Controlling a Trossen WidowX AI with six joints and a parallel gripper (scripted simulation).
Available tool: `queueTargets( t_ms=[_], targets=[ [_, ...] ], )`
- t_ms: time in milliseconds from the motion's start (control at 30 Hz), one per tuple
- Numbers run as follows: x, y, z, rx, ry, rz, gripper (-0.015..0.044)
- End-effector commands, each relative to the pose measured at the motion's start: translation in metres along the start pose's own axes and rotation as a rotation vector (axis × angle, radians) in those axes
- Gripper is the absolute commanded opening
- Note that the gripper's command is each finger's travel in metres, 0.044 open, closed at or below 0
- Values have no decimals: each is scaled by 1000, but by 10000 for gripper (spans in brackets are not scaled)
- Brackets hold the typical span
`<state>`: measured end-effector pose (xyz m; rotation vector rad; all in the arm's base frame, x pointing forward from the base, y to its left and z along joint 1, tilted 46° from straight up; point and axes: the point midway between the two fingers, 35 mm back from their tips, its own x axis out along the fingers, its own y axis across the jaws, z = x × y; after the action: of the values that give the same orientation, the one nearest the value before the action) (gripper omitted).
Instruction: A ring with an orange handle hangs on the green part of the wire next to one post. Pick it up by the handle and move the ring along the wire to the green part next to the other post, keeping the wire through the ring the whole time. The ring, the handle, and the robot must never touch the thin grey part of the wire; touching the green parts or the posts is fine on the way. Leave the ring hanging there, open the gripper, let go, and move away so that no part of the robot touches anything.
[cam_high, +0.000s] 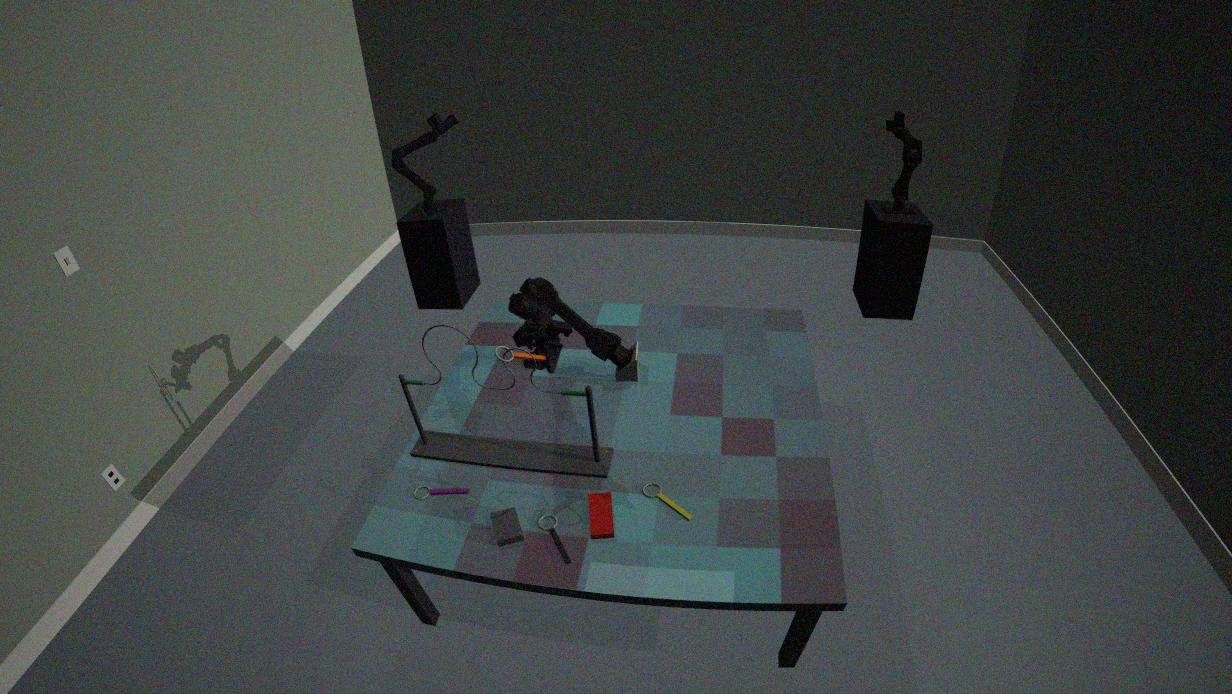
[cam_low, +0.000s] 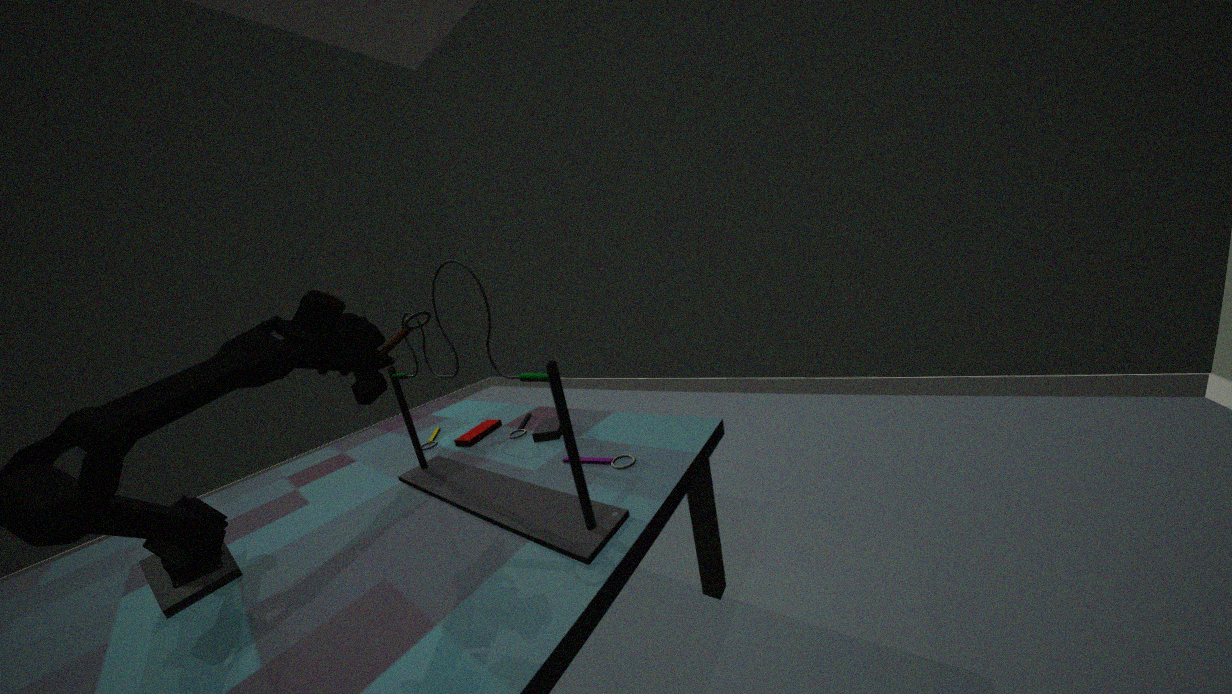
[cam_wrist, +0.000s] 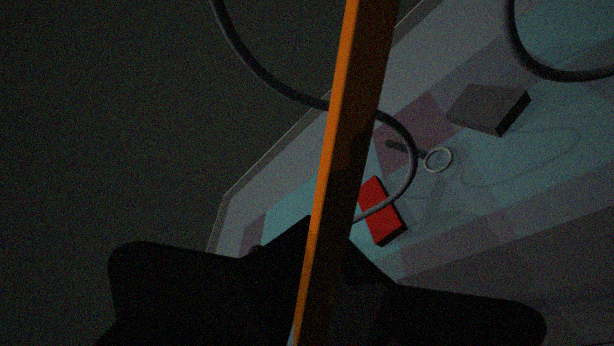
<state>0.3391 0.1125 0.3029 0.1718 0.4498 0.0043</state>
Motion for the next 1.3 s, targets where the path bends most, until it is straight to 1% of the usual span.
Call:
queueTargets(
  t_ms=[0, 600, 1267],
  targets=[
    [1, -6, -1, -73, -5, -42, -150],
    [0, -36, 7, -443, -51, -249, -150],
    [-8, -63, 27, -854, -104, -479, -150]
  ],
)
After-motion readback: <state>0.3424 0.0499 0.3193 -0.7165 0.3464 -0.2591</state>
